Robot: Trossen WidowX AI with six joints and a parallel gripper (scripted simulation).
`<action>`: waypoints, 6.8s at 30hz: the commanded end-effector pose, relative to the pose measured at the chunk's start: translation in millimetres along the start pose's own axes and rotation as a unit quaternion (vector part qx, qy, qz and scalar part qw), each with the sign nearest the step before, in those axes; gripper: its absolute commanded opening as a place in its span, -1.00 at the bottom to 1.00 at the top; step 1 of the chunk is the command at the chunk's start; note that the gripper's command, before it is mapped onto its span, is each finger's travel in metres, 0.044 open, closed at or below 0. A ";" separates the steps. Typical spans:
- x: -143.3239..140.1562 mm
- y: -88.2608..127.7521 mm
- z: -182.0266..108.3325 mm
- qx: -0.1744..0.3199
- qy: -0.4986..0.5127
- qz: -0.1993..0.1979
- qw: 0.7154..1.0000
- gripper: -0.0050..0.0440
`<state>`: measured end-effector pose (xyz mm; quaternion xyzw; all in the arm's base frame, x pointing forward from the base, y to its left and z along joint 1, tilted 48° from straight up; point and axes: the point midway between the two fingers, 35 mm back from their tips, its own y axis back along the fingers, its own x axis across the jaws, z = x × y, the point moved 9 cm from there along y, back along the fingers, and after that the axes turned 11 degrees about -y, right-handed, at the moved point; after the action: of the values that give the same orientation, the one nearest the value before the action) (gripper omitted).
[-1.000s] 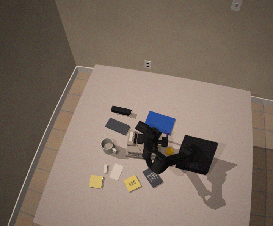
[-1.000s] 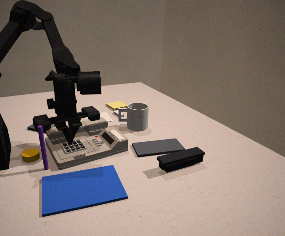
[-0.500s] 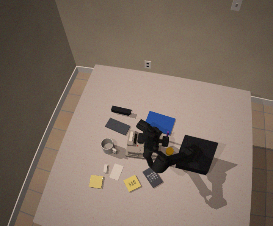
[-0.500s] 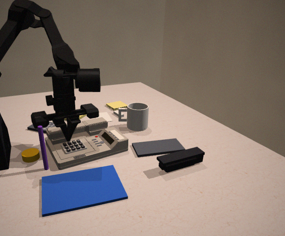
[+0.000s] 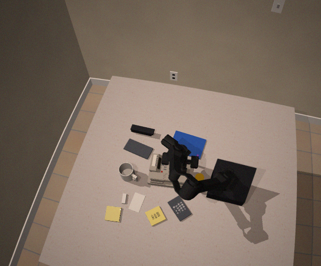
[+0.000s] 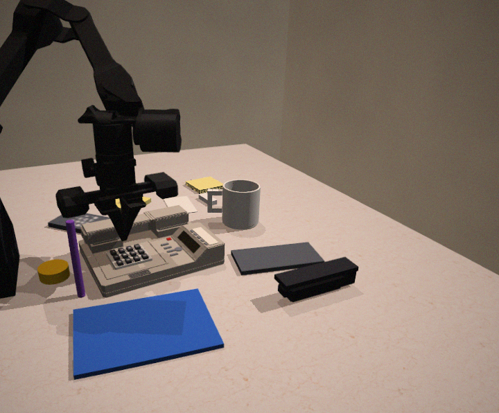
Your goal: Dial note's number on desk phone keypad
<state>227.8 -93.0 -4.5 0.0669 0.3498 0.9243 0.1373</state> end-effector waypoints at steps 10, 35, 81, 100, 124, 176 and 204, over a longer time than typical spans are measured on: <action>-0.6 -14.7 -4.1 0.000 0.000 0.005 1.000 -1.00; -0.3 -29.0 -4.0 0.000 0.000 0.005 1.000 -1.00; -0.3 -31.6 -4.0 0.000 0.000 0.005 1.000 -1.00; -13.3 -0.6 -1.4 0.001 0.000 0.005 1.000 -1.00; -14.7 -28.2 -1.2 0.000 0.000 0.005 1.000 -1.00; -14.6 -31.8 -1.2 0.000 0.000 0.005 1.000 -1.00; -15.0 0.5 -1.1 -0.001 -0.002 0.004 1.000 -1.00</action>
<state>241.3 -96.0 -8.4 0.0719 0.3470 0.9255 0.1341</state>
